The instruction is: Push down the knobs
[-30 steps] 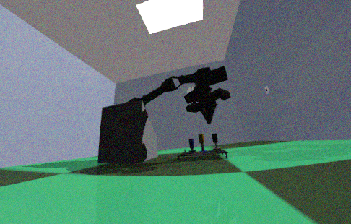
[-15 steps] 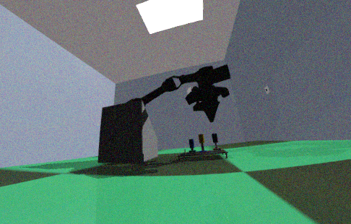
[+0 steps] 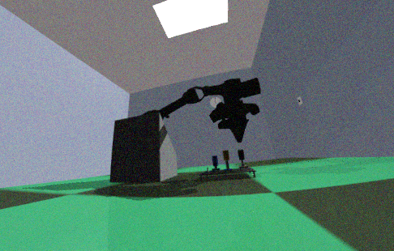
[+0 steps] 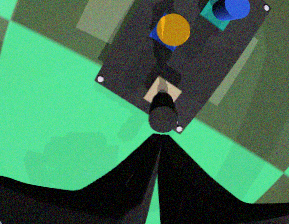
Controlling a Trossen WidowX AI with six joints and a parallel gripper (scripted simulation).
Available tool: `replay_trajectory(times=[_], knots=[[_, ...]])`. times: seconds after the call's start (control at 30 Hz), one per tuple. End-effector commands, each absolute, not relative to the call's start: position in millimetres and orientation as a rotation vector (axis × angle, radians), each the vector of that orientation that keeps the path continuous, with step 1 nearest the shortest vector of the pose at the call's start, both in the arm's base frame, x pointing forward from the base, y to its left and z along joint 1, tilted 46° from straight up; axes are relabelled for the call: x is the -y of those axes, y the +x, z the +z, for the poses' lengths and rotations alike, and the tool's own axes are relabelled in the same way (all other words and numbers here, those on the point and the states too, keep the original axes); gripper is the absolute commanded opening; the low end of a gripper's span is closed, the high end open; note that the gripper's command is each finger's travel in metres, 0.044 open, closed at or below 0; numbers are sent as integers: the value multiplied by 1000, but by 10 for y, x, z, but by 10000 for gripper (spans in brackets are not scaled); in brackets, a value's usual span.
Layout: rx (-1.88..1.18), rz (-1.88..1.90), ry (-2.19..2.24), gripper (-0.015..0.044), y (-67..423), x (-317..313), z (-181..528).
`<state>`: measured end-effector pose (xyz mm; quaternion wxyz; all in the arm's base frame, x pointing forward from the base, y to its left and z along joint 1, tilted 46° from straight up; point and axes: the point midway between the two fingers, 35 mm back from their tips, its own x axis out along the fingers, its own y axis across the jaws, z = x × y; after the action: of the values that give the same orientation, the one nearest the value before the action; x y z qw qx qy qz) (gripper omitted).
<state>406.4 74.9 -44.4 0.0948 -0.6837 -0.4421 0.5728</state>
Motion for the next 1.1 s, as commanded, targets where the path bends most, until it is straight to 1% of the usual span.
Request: replay_trajectory(times=[0.0,1.07], knots=[[1310,1697,-2017,0,4047,-807,-492],[1310,1697,-2016,0,4037,-918,-597]])
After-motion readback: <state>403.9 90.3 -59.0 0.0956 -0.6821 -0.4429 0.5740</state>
